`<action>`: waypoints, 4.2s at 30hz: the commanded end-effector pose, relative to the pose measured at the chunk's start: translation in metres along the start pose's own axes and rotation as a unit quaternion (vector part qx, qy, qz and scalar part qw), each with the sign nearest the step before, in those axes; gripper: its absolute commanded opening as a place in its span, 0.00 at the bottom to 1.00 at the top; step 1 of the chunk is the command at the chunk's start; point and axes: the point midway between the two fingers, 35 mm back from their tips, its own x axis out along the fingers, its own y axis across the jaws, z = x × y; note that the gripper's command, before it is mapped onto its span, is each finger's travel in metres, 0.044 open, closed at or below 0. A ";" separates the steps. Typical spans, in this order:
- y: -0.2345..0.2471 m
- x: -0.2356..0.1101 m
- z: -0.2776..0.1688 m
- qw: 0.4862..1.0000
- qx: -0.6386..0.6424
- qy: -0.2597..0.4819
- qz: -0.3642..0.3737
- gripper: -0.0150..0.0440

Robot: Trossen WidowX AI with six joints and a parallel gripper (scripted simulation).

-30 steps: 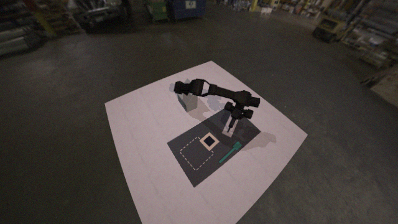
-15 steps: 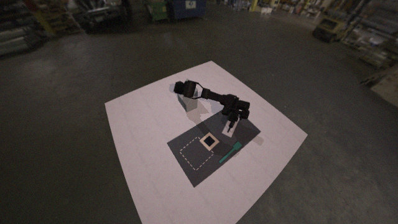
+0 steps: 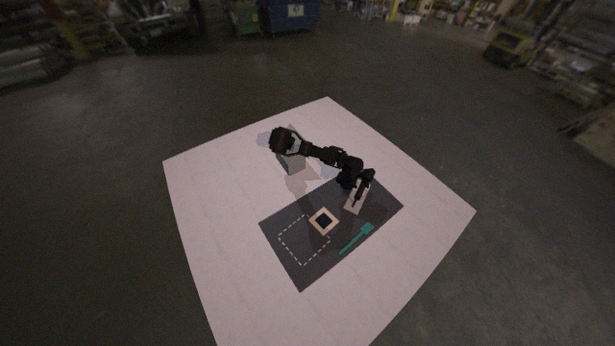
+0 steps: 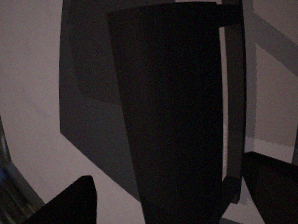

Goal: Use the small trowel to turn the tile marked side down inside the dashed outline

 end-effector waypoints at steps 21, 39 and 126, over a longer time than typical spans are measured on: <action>-0.010 -0.009 0.020 0.997 -0.015 -0.031 0.069 0.76; -0.006 0.020 0.021 0.997 -0.012 -0.033 0.069 0.76; -0.025 -0.013 0.076 0.983 0.130 -0.105 0.080 0.25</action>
